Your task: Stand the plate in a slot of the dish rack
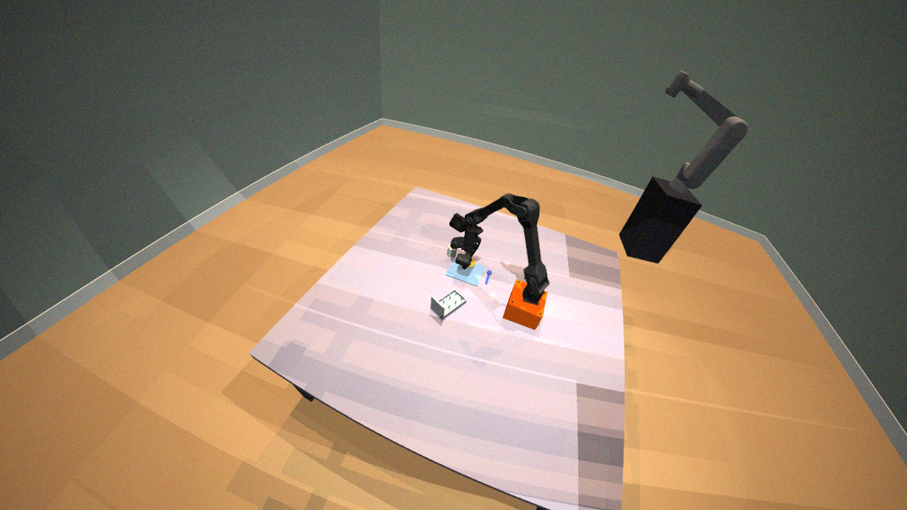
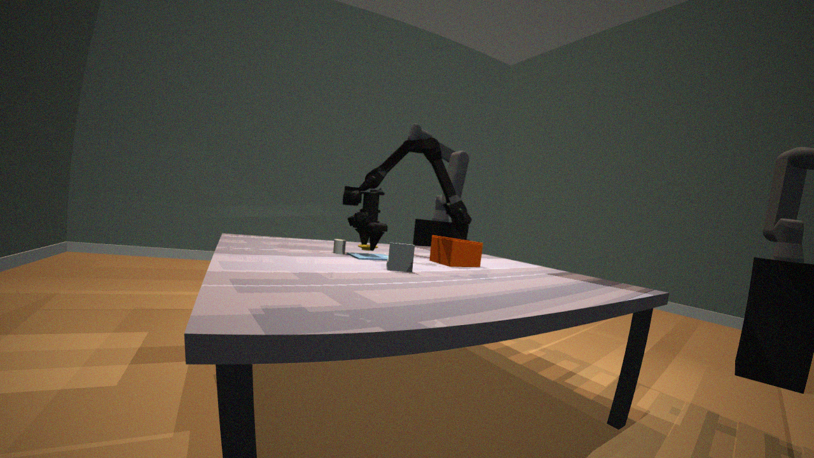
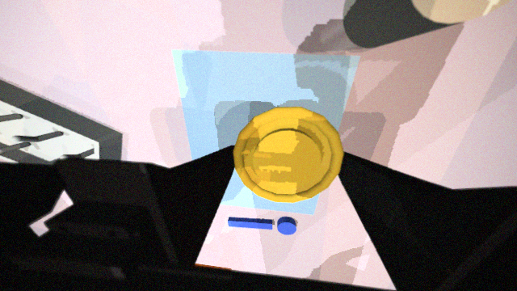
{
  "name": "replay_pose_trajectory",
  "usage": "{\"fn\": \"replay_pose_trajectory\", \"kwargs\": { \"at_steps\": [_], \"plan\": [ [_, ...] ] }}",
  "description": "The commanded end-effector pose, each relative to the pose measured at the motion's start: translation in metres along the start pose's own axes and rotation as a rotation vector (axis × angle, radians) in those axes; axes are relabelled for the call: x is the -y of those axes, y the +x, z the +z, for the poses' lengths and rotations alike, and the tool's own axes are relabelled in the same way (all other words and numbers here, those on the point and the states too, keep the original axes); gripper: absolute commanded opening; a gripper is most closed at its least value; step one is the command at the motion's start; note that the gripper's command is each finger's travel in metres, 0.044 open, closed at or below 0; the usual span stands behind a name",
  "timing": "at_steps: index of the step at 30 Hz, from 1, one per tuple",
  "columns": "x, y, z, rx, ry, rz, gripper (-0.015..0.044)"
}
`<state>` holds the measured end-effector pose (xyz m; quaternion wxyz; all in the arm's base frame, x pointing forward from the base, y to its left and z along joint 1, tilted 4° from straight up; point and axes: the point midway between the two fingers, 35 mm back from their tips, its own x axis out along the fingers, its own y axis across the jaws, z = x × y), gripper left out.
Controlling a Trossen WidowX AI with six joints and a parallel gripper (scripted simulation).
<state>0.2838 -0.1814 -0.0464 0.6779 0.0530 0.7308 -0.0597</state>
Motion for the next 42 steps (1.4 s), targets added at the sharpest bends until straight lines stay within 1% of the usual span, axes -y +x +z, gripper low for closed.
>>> {"fn": "replay_pose_trajectory", "kwargs": {
  "at_steps": [1,3,4,12,23,28,34,40,42],
  "plan": [
    [0.003,-0.028,0.009,0.023,-0.001,-0.008,0.0063],
    [0.004,-0.04,0.01,0.024,-0.001,-0.008,0.001],
    [0.004,-0.046,0.01,0.024,-0.001,-0.008,0.0],
    [0.004,-0.095,0.01,0.024,-0.001,-0.008,0.0],
    [0.004,-0.147,0.008,0.024,-0.001,-0.008,0.0],
    [0.001,-0.154,0.007,0.024,0.004,-0.008,0.0],
    [-0.068,-0.157,-0.007,0.025,0.188,0.0,0.0],
    [-0.136,-0.153,-0.039,0.02,0.394,0.008,0.0],
    [-0.148,-0.151,-0.048,0.019,0.44,0.009,0.0]
  ]
}}
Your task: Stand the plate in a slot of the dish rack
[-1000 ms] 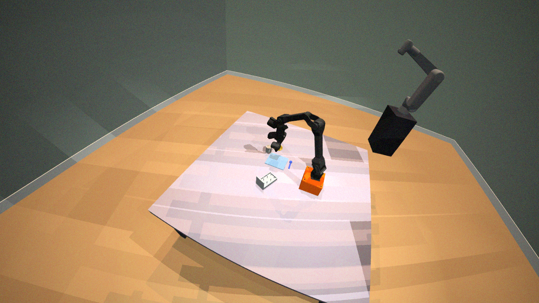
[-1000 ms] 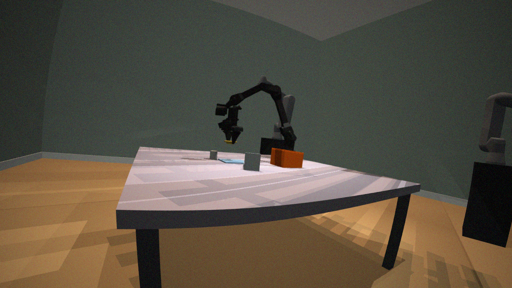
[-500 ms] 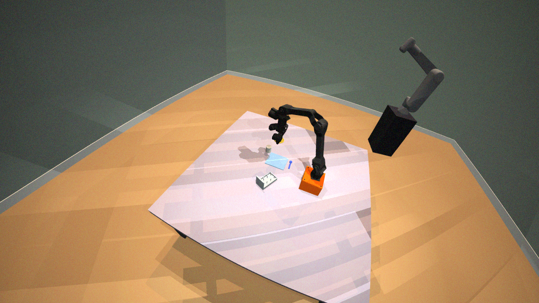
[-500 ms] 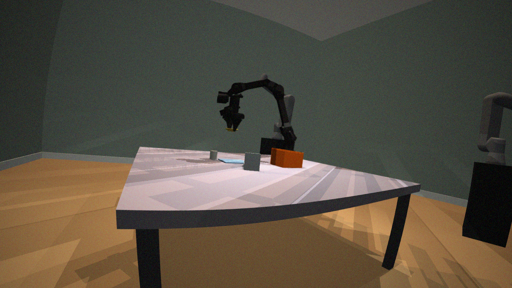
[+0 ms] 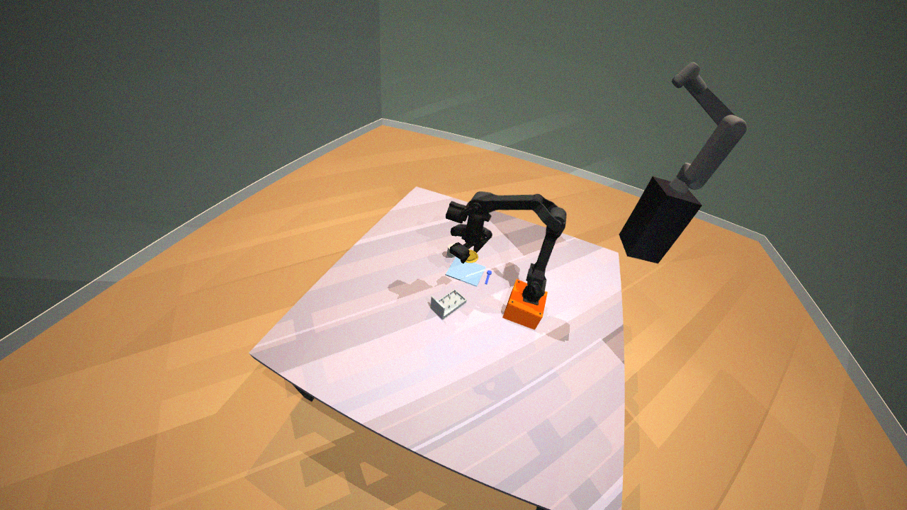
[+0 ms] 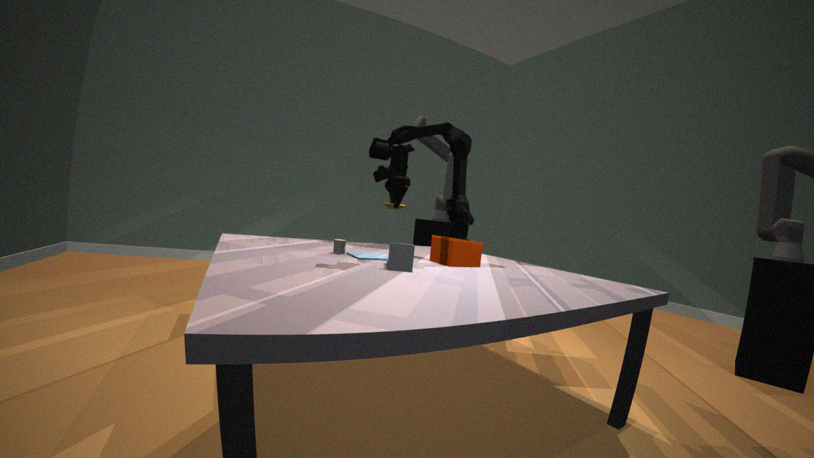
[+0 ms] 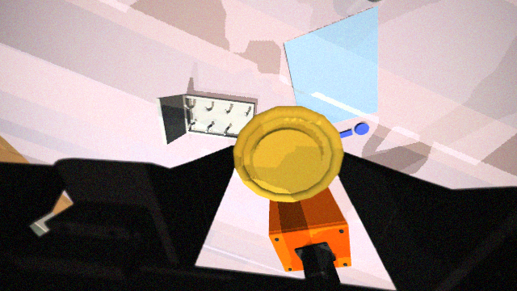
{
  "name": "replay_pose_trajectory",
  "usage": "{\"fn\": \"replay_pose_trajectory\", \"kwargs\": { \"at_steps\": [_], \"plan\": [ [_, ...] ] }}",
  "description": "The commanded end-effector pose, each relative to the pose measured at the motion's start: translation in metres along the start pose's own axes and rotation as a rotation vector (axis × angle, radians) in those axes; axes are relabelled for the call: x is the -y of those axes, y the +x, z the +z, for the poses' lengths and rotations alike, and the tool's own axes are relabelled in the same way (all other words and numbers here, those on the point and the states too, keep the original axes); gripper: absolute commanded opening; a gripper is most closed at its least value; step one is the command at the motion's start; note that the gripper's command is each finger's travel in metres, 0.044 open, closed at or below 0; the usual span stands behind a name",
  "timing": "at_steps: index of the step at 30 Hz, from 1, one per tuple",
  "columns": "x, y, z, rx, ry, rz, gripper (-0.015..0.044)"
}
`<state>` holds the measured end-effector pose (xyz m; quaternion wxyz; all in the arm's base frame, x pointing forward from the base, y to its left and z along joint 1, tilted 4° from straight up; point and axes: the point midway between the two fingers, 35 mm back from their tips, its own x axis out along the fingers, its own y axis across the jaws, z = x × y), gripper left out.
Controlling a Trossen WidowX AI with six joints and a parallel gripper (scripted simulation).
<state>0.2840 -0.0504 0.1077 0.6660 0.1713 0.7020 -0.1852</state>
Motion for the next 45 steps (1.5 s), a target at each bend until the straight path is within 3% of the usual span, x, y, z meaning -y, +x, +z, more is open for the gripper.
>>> {"fn": "replay_pose_trajectory", "kwargs": {
  "at_steps": [1,8,24,45],
  "plan": [
    [-0.015,0.003,-0.024,-0.003,0.095,0.003,0.0],
    [-0.017,0.006,-0.023,-0.005,0.085,0.018,0.0],
    [-0.046,0.07,0.006,0.021,-0.176,0.374,0.0],
    [-0.058,0.12,0.023,0.295,-0.535,0.788,0.0]
  ]
}}
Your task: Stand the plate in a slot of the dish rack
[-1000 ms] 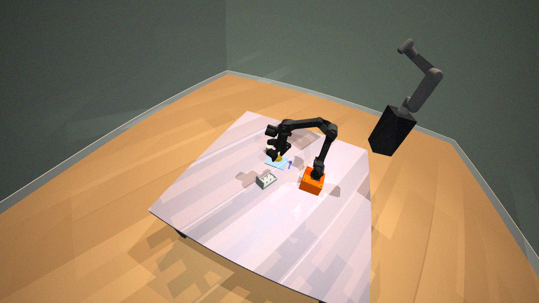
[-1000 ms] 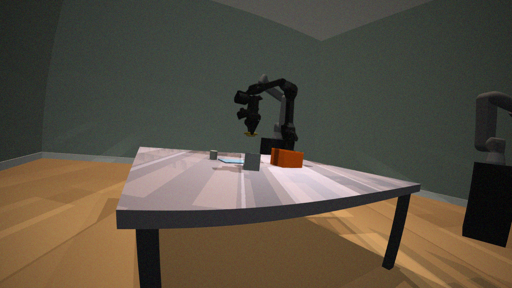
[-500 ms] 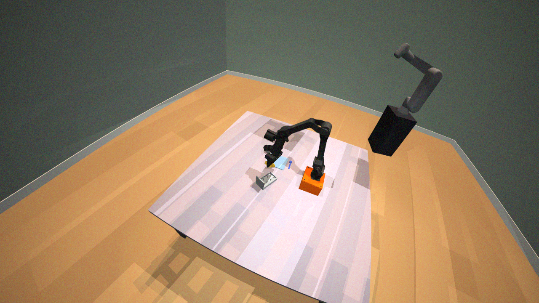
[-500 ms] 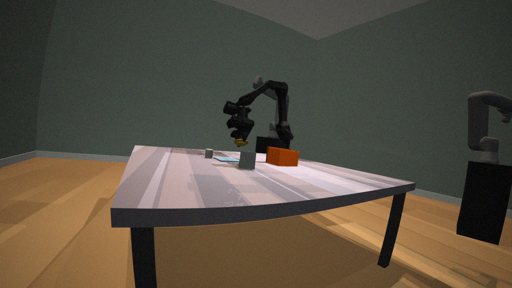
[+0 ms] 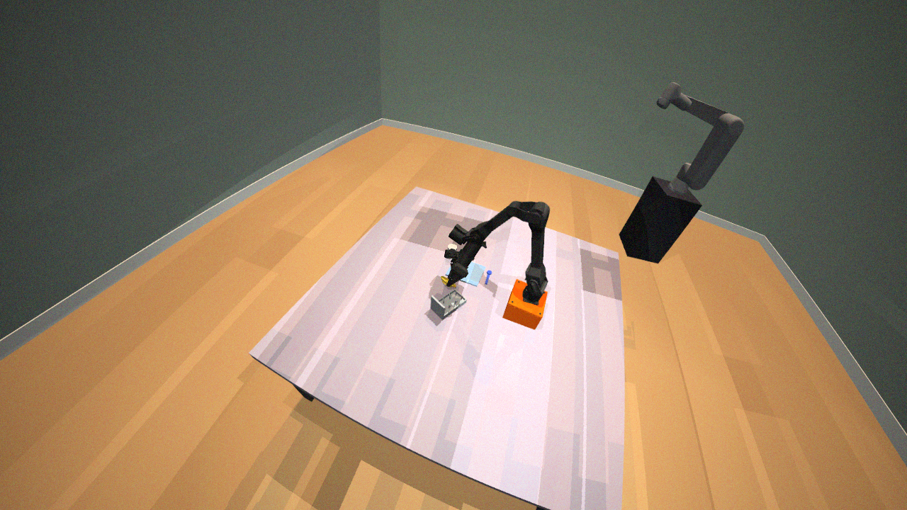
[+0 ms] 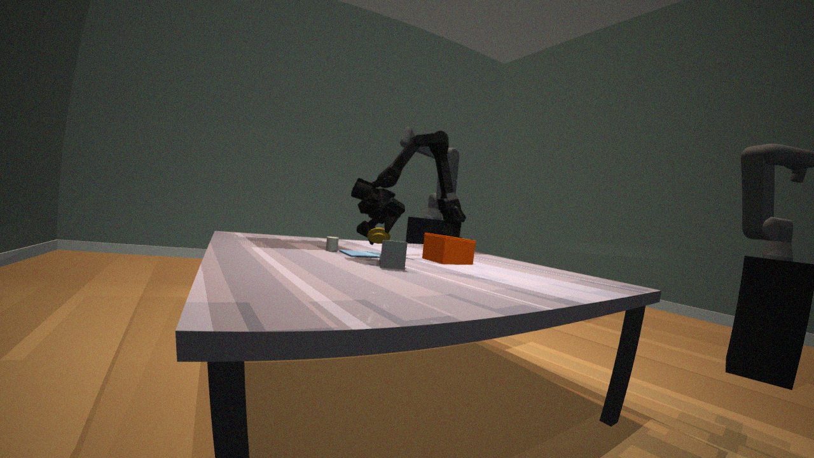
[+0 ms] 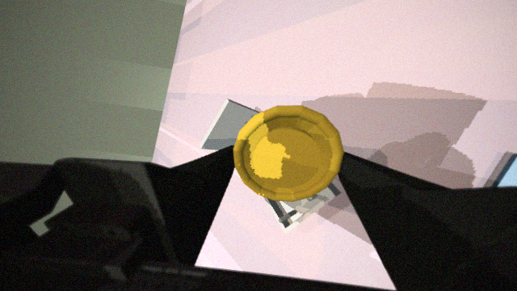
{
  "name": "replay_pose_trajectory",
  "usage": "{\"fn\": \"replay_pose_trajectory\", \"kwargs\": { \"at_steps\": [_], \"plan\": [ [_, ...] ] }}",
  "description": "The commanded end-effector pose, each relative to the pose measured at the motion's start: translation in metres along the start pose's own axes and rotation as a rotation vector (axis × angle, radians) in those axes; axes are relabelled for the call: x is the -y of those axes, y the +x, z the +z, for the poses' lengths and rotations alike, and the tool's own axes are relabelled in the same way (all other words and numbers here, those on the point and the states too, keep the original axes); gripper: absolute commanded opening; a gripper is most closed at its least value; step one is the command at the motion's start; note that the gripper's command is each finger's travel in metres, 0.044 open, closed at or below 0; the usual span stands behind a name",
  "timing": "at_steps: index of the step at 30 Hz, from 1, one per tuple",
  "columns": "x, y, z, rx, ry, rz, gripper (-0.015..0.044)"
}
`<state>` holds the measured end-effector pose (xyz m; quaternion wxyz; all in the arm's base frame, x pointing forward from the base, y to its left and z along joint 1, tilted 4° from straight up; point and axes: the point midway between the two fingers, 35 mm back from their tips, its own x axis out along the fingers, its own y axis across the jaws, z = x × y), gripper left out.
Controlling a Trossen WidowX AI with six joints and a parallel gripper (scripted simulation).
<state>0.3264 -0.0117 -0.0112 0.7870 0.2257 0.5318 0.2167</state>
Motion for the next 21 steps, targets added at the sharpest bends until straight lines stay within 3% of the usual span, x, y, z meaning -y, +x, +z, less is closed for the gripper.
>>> {"fn": "replay_pose_trajectory", "kwargs": {
  "at_steps": [1,21],
  "plan": [
    [0.003,0.004,-0.003,0.053,-0.079,0.059,0.0],
    [0.003,0.004,-0.026,0.425,-0.544,0.287,0.0]
  ]
}}
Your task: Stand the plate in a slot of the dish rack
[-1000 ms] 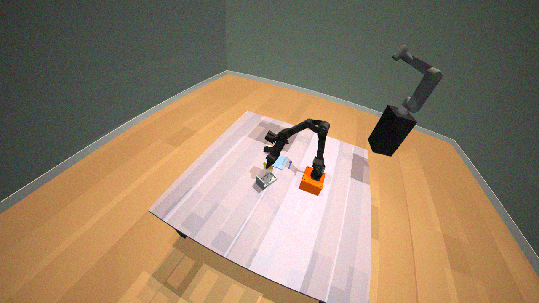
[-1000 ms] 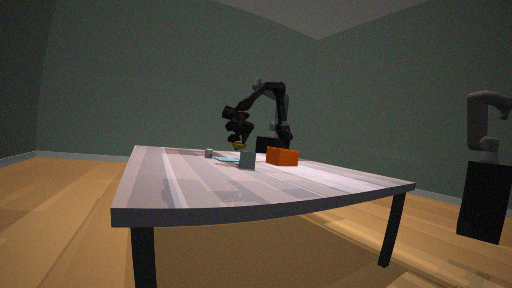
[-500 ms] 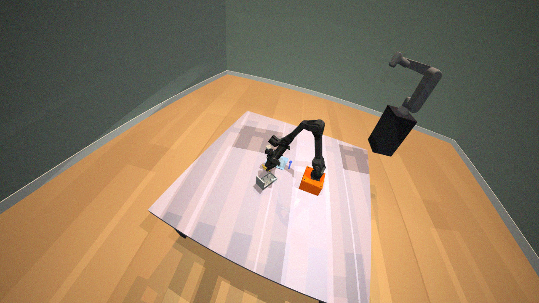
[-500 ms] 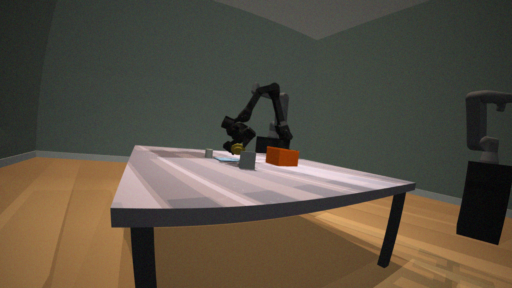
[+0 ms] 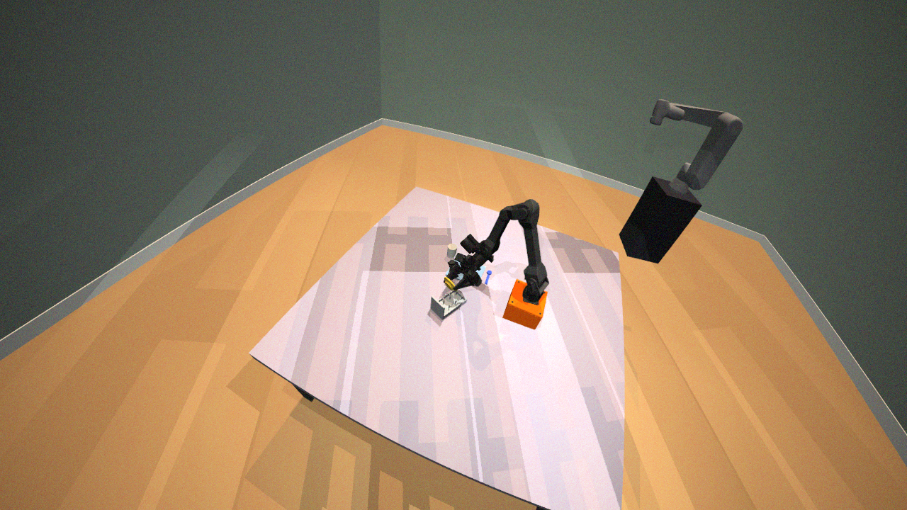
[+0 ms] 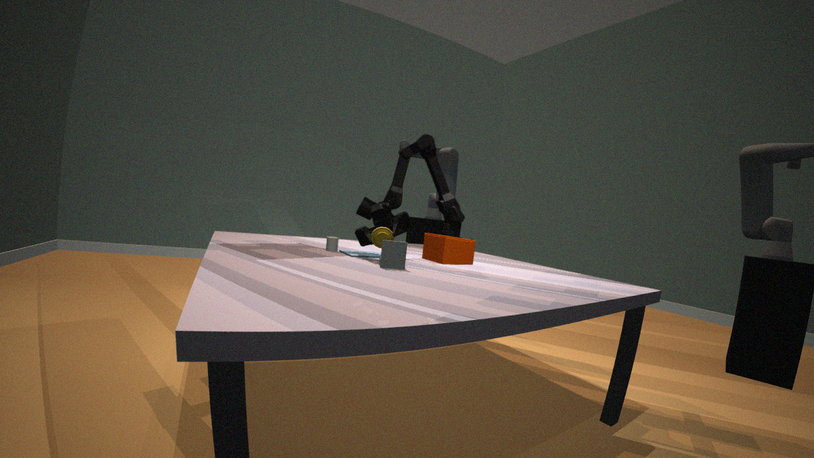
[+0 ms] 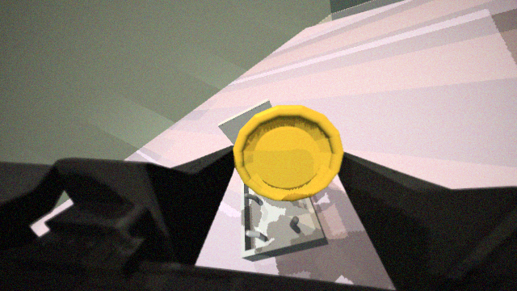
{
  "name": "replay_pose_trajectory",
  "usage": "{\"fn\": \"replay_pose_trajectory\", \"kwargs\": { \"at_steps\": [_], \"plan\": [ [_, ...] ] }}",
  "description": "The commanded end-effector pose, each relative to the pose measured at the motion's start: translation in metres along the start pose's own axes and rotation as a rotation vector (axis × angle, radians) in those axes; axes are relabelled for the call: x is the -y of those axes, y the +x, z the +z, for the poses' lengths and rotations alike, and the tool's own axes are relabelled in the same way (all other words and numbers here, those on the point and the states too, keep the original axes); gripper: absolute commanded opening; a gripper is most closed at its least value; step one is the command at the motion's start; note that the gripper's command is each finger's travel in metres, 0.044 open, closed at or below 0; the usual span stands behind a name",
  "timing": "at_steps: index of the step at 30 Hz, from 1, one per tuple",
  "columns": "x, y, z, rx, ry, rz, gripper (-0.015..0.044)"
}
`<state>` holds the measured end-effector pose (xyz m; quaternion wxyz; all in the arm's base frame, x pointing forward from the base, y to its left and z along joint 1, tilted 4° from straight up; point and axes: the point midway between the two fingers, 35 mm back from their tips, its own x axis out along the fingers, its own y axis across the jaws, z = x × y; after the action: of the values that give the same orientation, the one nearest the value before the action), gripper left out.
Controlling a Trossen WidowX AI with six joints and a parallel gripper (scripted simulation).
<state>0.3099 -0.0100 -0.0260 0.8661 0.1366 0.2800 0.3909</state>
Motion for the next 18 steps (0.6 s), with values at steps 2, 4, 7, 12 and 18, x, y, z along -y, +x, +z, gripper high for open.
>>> {"fn": "replay_pose_trajectory", "kwargs": {
  "at_steps": [2,4,7,12,18],
  "plan": [
    [-0.008,-0.005,-0.004,0.091,-0.119,0.037,0.0],
    [-0.012,-0.008,-0.006,0.13,-0.171,0.049,0.0],
    [-0.018,-0.012,-0.008,0.189,-0.25,0.064,0.0],
    [-0.03,-0.02,-0.011,0.289,-0.385,0.082,0.0],
    [-0.036,-0.025,-0.012,0.339,-0.453,0.088,0.0]
  ]
}}
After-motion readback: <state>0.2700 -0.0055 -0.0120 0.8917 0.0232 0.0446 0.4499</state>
